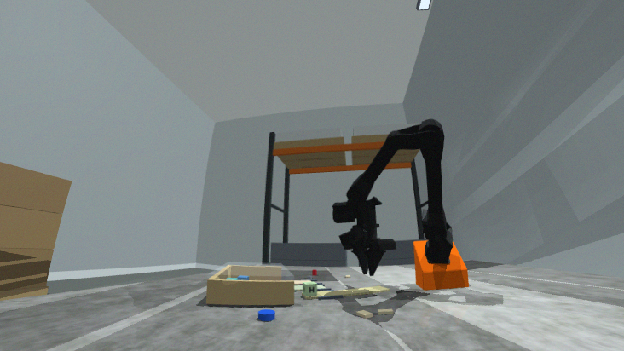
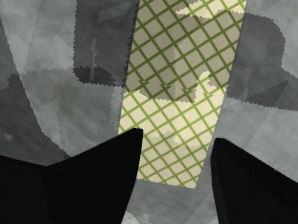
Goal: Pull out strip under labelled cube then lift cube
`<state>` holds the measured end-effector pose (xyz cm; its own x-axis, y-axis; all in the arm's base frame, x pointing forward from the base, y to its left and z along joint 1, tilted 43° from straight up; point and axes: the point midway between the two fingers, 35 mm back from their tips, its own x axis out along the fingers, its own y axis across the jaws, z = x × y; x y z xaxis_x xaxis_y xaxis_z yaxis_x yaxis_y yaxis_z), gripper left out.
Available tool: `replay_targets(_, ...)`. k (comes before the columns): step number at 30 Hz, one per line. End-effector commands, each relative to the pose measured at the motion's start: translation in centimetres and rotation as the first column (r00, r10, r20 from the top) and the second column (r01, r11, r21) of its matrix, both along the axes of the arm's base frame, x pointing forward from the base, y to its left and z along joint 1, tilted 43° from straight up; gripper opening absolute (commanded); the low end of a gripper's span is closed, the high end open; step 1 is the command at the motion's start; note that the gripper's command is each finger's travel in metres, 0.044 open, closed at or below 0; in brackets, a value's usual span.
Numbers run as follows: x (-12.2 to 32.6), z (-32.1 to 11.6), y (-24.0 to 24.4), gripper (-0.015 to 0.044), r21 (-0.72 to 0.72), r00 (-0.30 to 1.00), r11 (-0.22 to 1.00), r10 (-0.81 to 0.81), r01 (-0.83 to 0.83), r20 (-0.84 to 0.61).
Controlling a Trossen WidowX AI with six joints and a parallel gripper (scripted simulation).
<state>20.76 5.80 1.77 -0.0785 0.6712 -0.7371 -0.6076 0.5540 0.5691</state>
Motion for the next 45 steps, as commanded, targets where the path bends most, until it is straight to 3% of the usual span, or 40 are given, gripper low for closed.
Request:
replay_targets(1, 1.3, 0.7, 0.6, 0.0263, 0.007, 1.0, 1.0, 0.008, -0.008, 0.005)
replay_targets(8, 3.3, 1.6, 1.4, 0.044, 0.007, 1.0, 1.0, 0.008, -0.008, 0.006)
replay_targets(45, 13.0, 6.5, 5.6, 0.044, 0.01, 1.0, 1.0, 0.008, -0.008, 0.012)
